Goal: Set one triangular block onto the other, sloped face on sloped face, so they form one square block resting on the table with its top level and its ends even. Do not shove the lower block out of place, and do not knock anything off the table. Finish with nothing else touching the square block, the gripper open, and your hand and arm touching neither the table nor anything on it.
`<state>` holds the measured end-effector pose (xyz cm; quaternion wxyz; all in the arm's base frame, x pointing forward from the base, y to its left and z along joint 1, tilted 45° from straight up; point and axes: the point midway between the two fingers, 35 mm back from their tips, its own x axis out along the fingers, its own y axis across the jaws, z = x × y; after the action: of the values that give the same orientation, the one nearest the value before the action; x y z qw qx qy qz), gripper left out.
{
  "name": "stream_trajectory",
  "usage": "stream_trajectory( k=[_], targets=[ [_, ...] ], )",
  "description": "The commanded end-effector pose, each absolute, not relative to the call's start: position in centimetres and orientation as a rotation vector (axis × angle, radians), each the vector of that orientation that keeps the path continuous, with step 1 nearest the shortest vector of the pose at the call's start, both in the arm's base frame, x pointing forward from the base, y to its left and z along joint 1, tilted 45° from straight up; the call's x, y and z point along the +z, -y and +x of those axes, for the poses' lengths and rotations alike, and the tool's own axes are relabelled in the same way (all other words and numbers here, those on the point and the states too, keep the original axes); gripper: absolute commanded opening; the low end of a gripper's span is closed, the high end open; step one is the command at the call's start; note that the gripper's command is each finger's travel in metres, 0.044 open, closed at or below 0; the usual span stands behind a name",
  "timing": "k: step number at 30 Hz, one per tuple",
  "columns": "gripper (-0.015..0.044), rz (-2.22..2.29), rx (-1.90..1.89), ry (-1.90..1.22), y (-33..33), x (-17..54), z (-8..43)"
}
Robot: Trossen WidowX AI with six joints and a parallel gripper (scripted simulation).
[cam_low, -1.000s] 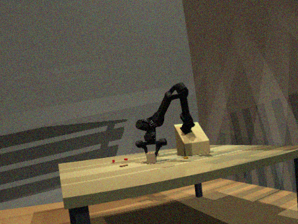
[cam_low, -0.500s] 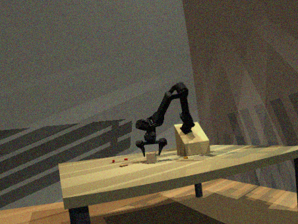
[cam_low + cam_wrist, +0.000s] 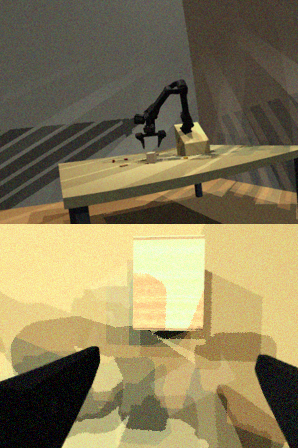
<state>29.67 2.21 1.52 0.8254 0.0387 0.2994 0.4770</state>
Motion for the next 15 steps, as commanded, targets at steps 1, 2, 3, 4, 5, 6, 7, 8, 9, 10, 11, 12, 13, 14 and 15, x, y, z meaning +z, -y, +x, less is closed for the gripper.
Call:
stream_trajectory(
  k=[1,2,3,4,5,6,7,8,9,10,11,12,13,14,15],
  targets=[
    [0.044,0.084,1.015,-0.582,1.41,5.14,28.08],
    [0.044,0.084,1.015,-0.582,1.41,5.14,28.08],
    [0.044,0.084,1.015,-0.582,1.41,5.14,28.08],
    [0.044,0.084,1.015,-0.582,1.41,5.14,28.08],
    [0.044,0.084,1.015,-0.582,1.41,5.14,28.08],
    [0.044,0.084,1.015,-0.582,1.41,5.14,28.08],
    [0.044,0.084,1.015,-0.582,1.41,5.14,28.08],
    [0.044,0.084,1.015,-0.582,1.41,5.14,28.08],
    [0.044,0.084,1.015,-0.582,1.41,5.14,28.08],
    [0.044,0.084,1.015,-0.582,1.41,5.14,28.08],
    [0.044,0.084,1.015,-0.582,1.41,5.14,28.08],
    [0.044,0.084,1.015,-0.582,1.41,5.14,28.08],
    [0.044,0.089,1.013,-0.596,1.02,4.52,28.1],
    [0.044,0.089,1.013,-0.596,1.02,4.52,28.1],
    [0.044,0.089,1.013,-0.596,1.02,4.52,28.1]
  ],
)
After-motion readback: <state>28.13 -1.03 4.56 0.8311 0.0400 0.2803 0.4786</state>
